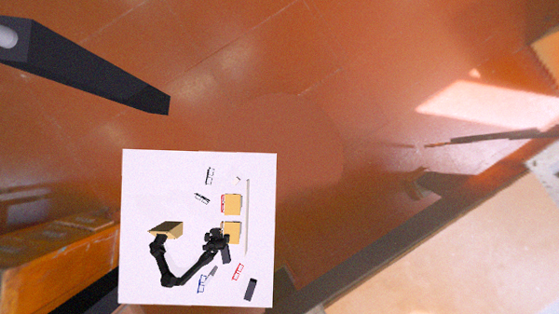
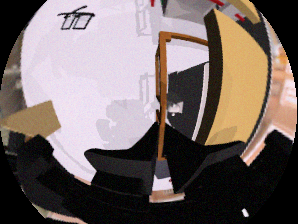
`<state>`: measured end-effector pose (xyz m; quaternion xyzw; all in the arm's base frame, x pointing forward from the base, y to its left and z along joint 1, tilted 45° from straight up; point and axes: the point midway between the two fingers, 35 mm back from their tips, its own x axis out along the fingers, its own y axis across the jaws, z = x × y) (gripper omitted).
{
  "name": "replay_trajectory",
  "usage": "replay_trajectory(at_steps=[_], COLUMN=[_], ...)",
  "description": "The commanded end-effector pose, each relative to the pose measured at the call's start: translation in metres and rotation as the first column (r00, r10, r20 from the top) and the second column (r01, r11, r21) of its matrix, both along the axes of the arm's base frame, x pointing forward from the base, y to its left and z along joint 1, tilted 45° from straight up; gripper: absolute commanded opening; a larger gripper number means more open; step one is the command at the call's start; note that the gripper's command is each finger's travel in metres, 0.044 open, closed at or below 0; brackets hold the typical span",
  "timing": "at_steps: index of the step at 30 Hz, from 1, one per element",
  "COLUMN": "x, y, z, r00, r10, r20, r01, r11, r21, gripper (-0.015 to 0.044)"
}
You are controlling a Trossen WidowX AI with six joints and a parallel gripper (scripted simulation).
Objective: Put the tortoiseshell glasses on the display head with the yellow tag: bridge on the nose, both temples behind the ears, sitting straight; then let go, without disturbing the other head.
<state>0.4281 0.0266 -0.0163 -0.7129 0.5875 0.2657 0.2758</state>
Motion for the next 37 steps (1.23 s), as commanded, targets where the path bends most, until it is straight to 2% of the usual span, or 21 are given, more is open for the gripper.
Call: replay_trajectory(at_steps=[1, 2, 3, 11, 21, 37], x=[0.000, 0.000, 0.000, 0.000, -0.005, -0.062], y=[0.000, 0.000, 0.000, 0.001, 0.021, 0.027], z=[0.000, 0.000, 0.000, 0.001, 0.024, 0.033], r00=[1.000, 1.000, 1.000, 1.000, 0.998, 0.998], r10=[0.000, 0.000, 0.000, -0.002, -0.040, -0.040], r20=[0.000, 0.000, 0.000, -0.002, -0.044, -0.048], r01=[0.000, 0.000, 0.000, 0.002, 0.040, 0.040], r11=[1.000, 1.000, 1.000, 1.000, 0.999, 0.999], r21=[0.000, 0.000, 0.000, 0.000, -0.002, -0.002], gripper=[0.0079, 0.0105, 0.0108, 0.0108, 0.0108, 0.0108])
